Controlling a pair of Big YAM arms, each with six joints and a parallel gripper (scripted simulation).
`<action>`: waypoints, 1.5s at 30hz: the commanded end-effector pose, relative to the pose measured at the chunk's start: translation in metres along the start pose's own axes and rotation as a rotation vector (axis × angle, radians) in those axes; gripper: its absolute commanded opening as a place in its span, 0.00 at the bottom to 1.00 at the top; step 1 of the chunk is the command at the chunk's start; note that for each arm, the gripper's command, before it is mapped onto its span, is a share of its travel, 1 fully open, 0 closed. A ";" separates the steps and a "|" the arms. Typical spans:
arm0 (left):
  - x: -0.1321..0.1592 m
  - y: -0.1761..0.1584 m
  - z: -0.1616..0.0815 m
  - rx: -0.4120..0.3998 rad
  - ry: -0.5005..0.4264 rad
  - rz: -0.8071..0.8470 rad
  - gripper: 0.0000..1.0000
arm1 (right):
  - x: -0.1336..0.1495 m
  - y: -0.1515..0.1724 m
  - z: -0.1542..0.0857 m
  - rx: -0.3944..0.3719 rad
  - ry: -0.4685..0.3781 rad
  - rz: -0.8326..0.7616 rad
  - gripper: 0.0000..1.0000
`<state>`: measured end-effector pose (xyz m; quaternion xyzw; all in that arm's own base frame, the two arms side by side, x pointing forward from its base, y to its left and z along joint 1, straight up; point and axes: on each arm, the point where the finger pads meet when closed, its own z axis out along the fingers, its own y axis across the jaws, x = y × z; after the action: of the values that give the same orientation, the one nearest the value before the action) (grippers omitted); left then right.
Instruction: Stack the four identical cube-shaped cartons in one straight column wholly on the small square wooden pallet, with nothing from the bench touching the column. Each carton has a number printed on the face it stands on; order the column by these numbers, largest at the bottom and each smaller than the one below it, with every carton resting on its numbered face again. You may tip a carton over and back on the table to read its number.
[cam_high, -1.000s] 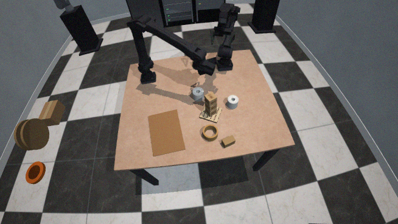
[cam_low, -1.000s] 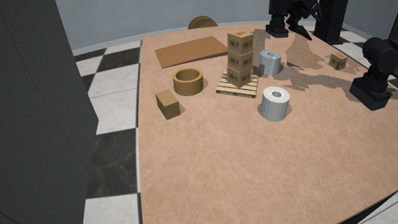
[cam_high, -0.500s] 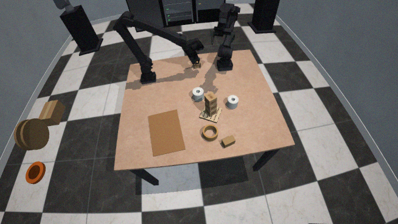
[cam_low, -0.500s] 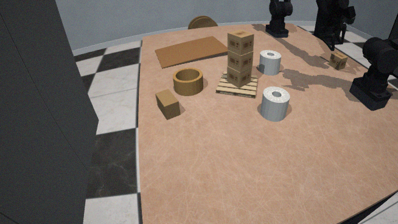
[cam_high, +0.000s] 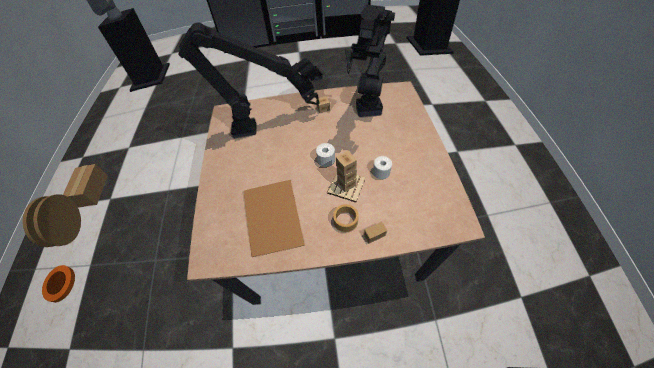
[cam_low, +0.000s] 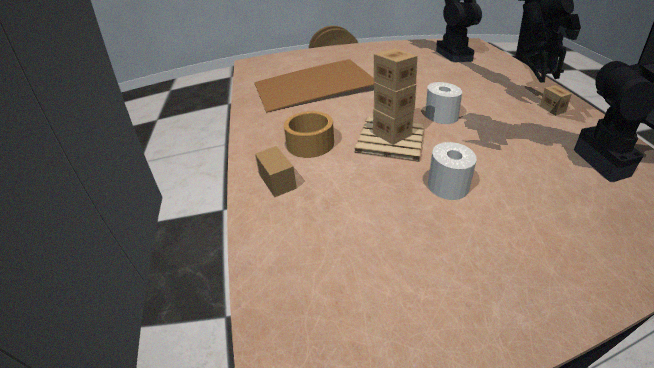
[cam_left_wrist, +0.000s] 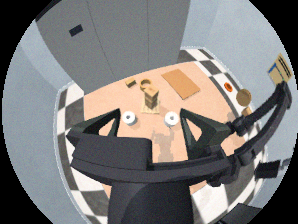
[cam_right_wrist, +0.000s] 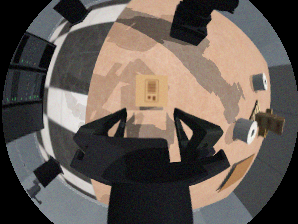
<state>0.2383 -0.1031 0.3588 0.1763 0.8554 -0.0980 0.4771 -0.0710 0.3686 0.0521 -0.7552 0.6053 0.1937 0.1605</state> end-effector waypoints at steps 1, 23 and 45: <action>-0.010 0.001 -0.006 -0.001 -0.016 -0.001 1.00 | -0.009 -0.002 -0.002 0.006 -0.025 0.023 0.79; -0.010 0.001 -0.006 -0.001 -0.016 -0.001 1.00 | -0.029 -0.006 0.024 0.006 -0.046 0.027 0.79; -0.010 0.001 -0.006 -0.001 -0.016 -0.001 1.00 | -0.029 -0.006 0.055 0.005 -0.046 0.024 0.79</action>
<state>0.2383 -0.1031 0.3588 0.1763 0.8554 -0.0980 0.4771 -0.0715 0.3874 0.0046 -0.7536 0.6105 0.1875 0.1558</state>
